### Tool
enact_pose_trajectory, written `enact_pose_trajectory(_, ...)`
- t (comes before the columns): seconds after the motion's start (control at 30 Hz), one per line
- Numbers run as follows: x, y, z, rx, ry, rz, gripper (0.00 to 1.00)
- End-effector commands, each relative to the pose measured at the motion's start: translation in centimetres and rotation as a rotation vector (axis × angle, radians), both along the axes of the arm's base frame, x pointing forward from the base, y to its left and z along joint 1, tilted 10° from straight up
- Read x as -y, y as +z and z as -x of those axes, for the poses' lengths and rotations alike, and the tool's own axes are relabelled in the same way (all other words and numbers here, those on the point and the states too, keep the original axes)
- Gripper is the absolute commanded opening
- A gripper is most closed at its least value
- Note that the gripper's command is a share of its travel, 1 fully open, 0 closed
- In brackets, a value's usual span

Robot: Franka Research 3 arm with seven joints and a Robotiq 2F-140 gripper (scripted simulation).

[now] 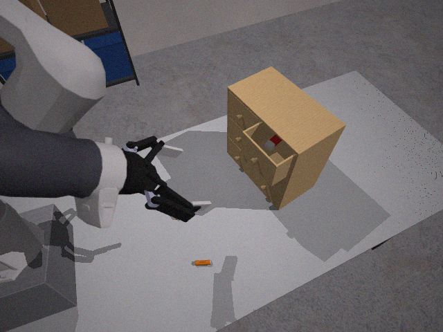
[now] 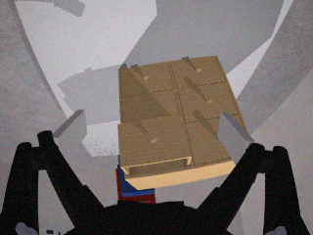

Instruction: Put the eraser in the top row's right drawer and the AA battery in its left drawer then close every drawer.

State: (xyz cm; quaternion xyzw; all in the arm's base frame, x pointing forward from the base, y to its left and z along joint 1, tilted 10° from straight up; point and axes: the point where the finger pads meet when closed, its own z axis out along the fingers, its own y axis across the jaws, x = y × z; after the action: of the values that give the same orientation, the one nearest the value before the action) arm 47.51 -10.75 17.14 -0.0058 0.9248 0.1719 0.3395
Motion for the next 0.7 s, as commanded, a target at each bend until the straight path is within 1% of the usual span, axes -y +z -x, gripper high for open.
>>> enact_pose_trajectory(0.0, 0.8, -0.6, -0.9, 0.159, 0.073, 0.118, 1.0)
enact_pose_trajectory(0.3, 0.0, -2.3, -2.8, 0.374, 0.017, 0.076, 1.0)
enact_pose_trajectory(0.37, 0.0, -2.3, -2.8, 0.374, 0.017, 0.076, 1.0)
enact_pose_trajectory(0.5, -0.2, -2.9, -3.3, 0.442, -0.001, 0.063, 1.0)
enact_pose_trajectory(0.67, -0.4, -3.3, -3.8, 0.498, -0.016, 0.052, 1.0)
